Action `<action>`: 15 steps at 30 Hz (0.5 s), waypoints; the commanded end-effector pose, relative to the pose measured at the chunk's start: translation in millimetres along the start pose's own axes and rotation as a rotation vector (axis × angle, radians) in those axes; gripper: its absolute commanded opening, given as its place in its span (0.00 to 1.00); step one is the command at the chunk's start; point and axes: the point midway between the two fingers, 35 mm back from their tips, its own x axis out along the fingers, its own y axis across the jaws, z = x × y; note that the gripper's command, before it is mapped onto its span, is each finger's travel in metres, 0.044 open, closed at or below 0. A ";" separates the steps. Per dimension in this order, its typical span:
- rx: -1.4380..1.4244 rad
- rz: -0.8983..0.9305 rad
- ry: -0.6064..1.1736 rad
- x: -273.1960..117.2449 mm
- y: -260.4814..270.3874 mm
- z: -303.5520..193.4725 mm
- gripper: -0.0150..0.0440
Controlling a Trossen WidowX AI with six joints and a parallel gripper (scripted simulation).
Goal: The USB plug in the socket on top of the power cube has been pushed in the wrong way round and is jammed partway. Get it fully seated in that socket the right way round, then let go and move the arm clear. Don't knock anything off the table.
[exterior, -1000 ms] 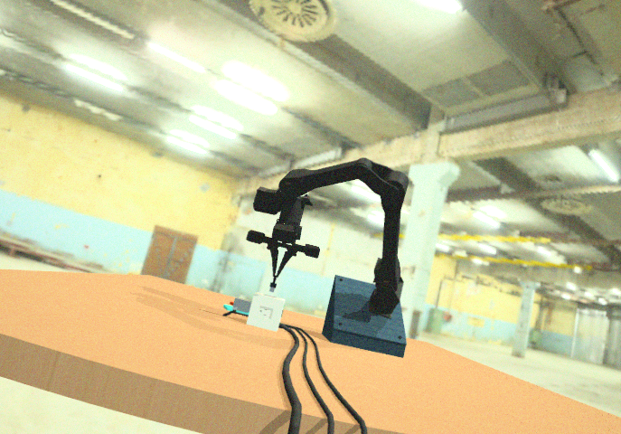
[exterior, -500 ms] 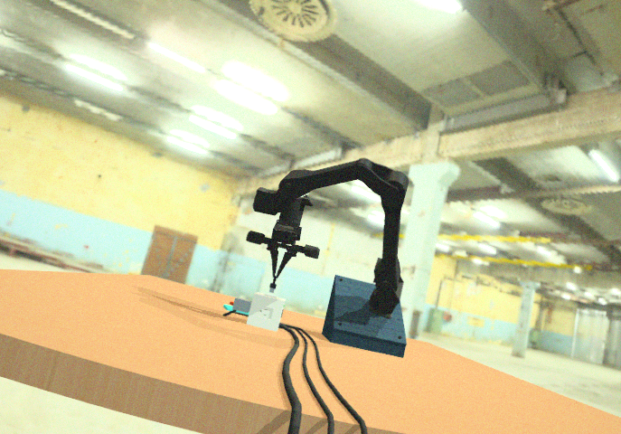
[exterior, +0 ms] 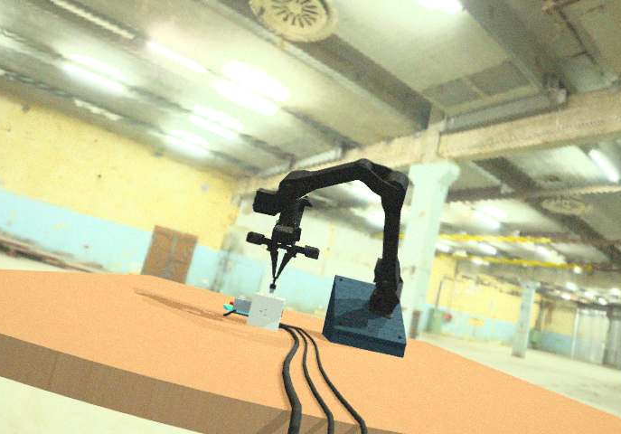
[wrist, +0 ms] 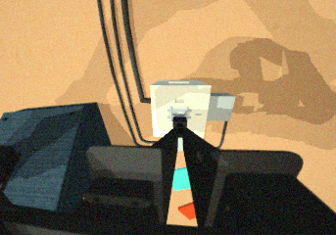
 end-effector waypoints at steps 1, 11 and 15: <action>0.004 0.001 0.006 1.1 0.0 -0.3 0.25; 0.004 0.001 0.006 2.3 0.1 -0.2 0.25; 0.004 0.001 0.006 2.8 0.1 -0.2 0.25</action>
